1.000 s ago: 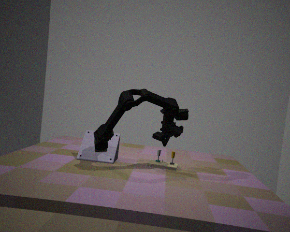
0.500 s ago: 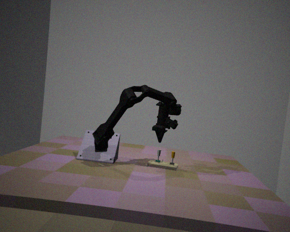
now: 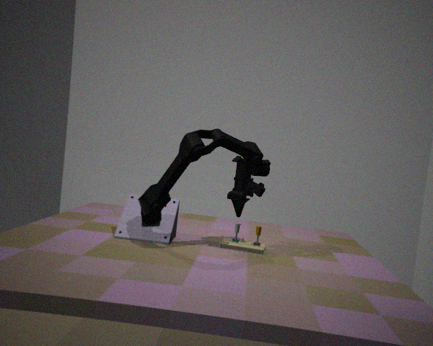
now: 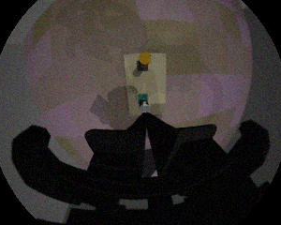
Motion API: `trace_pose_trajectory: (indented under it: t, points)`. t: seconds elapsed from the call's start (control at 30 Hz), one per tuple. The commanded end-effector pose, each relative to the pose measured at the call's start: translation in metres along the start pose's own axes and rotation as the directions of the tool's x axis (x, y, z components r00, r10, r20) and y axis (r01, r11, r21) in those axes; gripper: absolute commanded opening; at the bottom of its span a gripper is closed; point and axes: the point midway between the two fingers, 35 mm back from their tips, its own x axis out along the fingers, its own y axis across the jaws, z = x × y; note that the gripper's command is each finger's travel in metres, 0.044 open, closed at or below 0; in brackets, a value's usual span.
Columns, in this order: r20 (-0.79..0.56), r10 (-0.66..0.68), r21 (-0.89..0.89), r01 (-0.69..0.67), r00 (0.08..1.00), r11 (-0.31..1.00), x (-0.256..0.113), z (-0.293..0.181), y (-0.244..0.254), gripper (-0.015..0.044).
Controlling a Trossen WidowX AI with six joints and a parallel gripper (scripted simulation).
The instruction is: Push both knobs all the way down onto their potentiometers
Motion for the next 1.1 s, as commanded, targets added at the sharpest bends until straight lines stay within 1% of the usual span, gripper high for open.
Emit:
trace_pose_trajectory:
  t: [0.0,0.33,1.07]
  points:
    - [0.003,-0.004,-0.006,0.004,1.000,1.000,0.005,0.000,0.000,0.0000]
    - [0.003,-0.005,-0.006,0.005,1.000,1.000,0.021,0.000,-0.001,0.0000]
    - [0.003,-0.005,-0.006,0.005,1.000,1.000,0.023,0.000,-0.001,0.0000]
